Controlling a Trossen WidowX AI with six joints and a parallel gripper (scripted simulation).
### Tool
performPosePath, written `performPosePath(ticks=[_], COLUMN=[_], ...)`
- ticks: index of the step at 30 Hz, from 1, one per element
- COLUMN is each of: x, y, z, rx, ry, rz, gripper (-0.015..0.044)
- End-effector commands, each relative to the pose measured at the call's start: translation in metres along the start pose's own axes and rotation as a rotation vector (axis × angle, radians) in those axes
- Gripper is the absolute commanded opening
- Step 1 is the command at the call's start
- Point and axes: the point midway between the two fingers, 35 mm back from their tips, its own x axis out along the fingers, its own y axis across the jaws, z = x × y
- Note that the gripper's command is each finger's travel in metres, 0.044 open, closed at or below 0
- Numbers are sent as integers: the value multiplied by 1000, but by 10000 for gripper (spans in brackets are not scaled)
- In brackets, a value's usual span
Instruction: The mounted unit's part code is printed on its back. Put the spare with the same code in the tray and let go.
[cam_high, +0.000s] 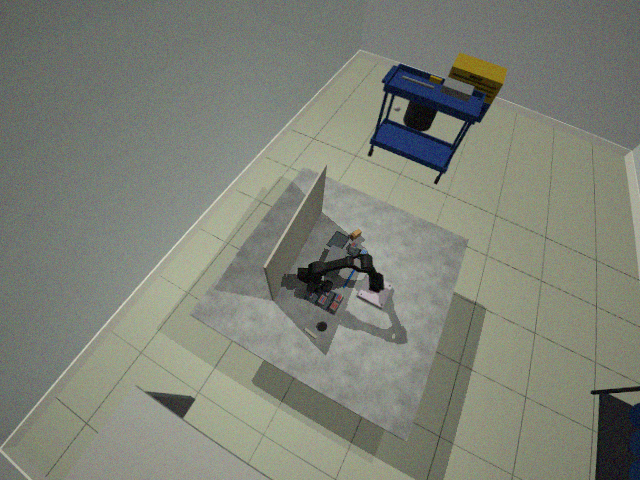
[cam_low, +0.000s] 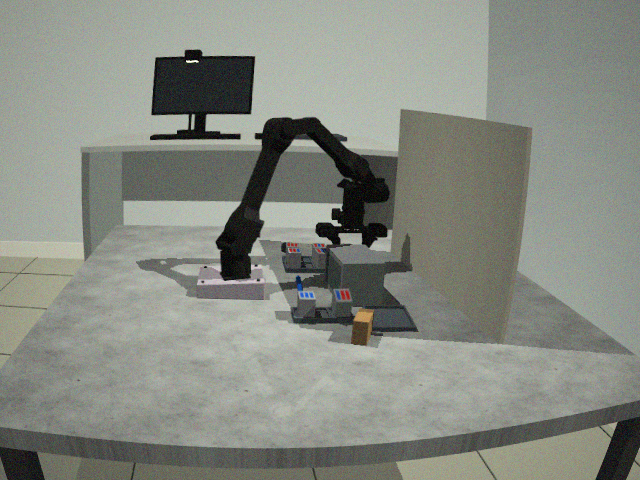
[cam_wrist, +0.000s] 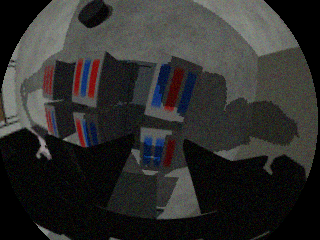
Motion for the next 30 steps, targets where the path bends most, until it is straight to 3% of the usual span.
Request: performPosePath(ticks=[1,8,13,20,25,30], x=[7,9,8,8,8,8], y=[2,2,2,2,2,2], z=[0,0,-1,-1,-1,-1], rx=[3,3,0,0,0,0], ry=[-3,-3,1,1,1,1], rz=[3,3,2,2,2,2], gripper=[300,300,169,122,0,0])
